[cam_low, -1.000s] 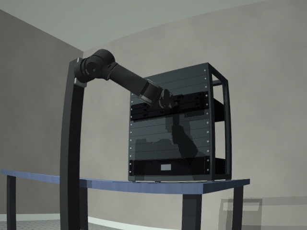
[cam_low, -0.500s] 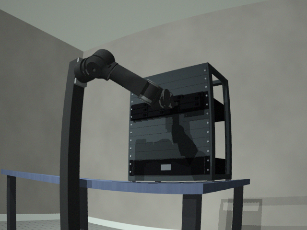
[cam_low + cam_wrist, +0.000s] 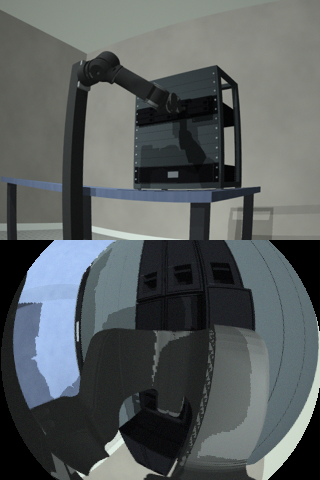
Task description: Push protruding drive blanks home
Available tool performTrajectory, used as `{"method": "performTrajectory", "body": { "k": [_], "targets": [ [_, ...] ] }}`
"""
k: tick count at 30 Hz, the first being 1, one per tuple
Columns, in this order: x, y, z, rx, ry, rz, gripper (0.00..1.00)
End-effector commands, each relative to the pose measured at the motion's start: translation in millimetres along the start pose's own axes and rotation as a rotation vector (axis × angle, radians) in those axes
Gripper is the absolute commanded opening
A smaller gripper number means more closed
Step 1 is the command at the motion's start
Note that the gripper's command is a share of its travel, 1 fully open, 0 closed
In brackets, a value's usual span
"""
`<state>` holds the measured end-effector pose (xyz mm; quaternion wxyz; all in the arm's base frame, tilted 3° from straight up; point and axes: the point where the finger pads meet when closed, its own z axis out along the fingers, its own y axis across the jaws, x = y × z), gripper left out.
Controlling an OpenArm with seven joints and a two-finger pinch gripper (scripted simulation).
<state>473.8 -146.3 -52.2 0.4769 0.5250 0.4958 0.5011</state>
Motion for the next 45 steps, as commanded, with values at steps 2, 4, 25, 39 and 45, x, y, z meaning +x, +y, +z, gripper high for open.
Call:
{"method": "performTrajectory", "body": {
  "k": [2,4,25,39,45],
  "targets": [
    [5.2,14.1,0.1,-0.047,0.019,-0.009,0.00],
    [5.2,14.1,0.2,-0.047,0.018,-0.009,0.00],
    [6.0,16.5,3.0,-0.047,0.018,-0.009,0.00],
    [6.0,17.5,5.1,-0.046,0.017,-0.009,0.00],
    [6.1,18.3,6.3,-0.045,0.017,-0.009,0.00]
  ]
}}
